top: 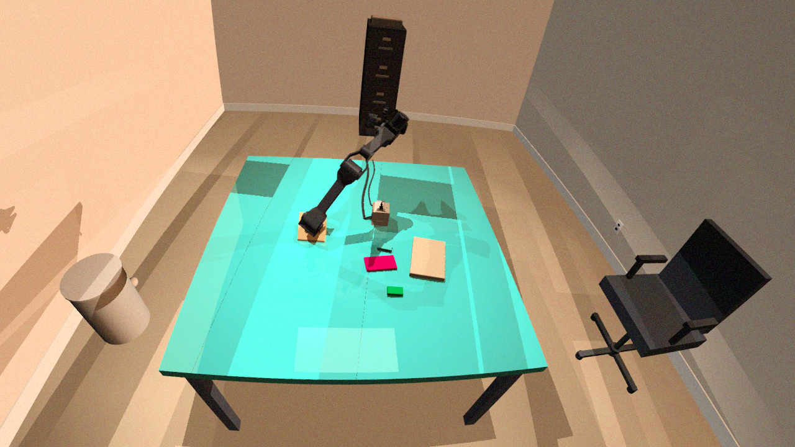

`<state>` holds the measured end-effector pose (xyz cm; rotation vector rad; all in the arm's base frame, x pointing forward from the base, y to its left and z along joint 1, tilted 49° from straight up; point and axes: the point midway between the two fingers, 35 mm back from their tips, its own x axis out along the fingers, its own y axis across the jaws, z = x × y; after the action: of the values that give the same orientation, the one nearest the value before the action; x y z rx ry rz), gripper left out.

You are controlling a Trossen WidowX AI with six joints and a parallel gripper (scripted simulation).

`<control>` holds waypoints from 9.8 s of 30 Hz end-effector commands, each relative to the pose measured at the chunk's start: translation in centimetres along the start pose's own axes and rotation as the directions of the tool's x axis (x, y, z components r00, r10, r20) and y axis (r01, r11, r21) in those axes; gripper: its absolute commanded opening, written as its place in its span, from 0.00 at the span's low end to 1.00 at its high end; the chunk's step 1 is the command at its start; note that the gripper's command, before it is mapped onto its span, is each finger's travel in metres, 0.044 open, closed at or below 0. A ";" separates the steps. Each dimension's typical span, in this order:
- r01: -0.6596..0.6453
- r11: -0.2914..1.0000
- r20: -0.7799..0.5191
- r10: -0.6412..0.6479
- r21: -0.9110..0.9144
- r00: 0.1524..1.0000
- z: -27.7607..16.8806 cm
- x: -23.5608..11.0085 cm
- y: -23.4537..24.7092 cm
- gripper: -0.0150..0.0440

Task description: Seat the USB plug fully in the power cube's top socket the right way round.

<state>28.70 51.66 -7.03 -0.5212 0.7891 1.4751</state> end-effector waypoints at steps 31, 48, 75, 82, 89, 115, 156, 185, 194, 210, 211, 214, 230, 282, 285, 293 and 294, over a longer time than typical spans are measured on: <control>0.574 -0.670 -0.854 -0.183 0.471 0.488 -18.3 -16.0 -2.4 1.00; 0.014 -0.986 -0.982 -0.162 0.164 0.097 -21.5 -25.9 -1.4 1.00; -0.144 -0.977 -0.987 -0.161 0.159 0.003 -21.9 -28.3 -1.7 1.00; -0.144 -0.977 -0.987 -0.161 0.159 0.003 -22.5 -28.3 -1.8 1.00; -0.144 -0.977 -0.987 -0.161 0.159 0.003 -23.2 -28.3 -1.9 1.00; -0.149 -0.976 -0.987 -0.159 0.156 0.009 -24.5 -28.2 -2.2 0.82; -0.149 -0.976 -0.987 -0.159 0.156 0.009 -23.9 -28.2 -2.0 0.25; -0.149 -0.977 -0.987 -0.159 0.156 0.009 -22.0 -28.2 -1.7 0.25; -0.149 -0.977 -0.987 -0.159 0.156 0.009 -21.5 -28.2 -1.7 0.25; 0.105 -0.982 -0.987 -0.158 0.157 0.001 -21.8 -28.3 -1.6 0.25; 0.132 -0.979 -0.987 -0.158 0.157 0.001 -21.8 -28.3 -1.6 0.25; 0.209 -0.966 -0.987 -0.158 0.155 0.001 -21.8 -28.3 -1.6 0.25; 0.588 -0.798 -0.987 -0.158 0.129 0.001 -21.8 -28.3 -1.6 0.25; 0.913 0.402 -0.987 -0.158 -0.063 0.001 -21.8 -28.3 -1.6 0.25; 0.879 0.472 -0.987 -0.158 -0.074 0.001 -21.8 -28.3 -1.6 0.25; 0.760 0.642 -0.987 -0.158 -0.102 0.001 -21.8 -28.3 -1.6 0.25; 0.743 0.661 -0.987 -0.158 -0.105 0.001 -21.8 -28.3 -1.6 0.25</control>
<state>29.26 16.45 -0.64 -1.1944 1.6903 -0.1025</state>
